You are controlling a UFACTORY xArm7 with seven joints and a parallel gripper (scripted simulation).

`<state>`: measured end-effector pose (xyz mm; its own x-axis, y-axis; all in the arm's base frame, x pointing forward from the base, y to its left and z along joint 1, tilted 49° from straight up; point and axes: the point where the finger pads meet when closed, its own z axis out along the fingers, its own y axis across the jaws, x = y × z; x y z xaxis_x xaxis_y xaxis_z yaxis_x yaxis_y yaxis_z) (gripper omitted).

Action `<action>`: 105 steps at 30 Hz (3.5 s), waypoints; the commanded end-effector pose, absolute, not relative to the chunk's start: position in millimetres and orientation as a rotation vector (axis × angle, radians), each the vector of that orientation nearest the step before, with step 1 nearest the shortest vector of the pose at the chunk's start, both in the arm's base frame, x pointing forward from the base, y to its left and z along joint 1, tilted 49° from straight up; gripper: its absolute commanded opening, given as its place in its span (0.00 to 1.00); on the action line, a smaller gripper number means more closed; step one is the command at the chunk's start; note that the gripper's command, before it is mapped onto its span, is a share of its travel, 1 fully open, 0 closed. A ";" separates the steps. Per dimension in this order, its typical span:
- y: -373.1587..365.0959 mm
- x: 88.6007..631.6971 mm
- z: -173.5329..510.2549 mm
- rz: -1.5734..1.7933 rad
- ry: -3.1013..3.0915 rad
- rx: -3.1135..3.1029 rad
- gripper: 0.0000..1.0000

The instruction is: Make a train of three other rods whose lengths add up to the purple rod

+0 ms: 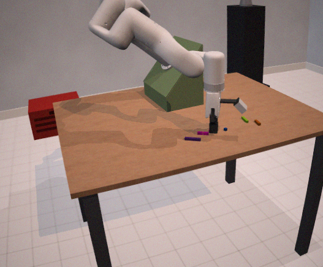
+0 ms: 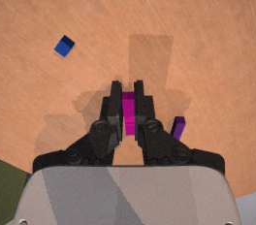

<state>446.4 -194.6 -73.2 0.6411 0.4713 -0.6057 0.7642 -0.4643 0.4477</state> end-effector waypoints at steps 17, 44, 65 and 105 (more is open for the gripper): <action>-192.1 448.4 -73.0 -0.519 0.961 2.142 0.04; -195.0 448.2 -75.6 -0.519 0.961 2.142 0.04; -200.4 447.7 -80.4 -0.519 0.961 2.142 0.04; -200.4 447.7 -80.4 -0.519 0.961 2.142 0.16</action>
<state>445.9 -202.5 -80.9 0.6410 0.4714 -0.6058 0.7643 -0.4642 0.4476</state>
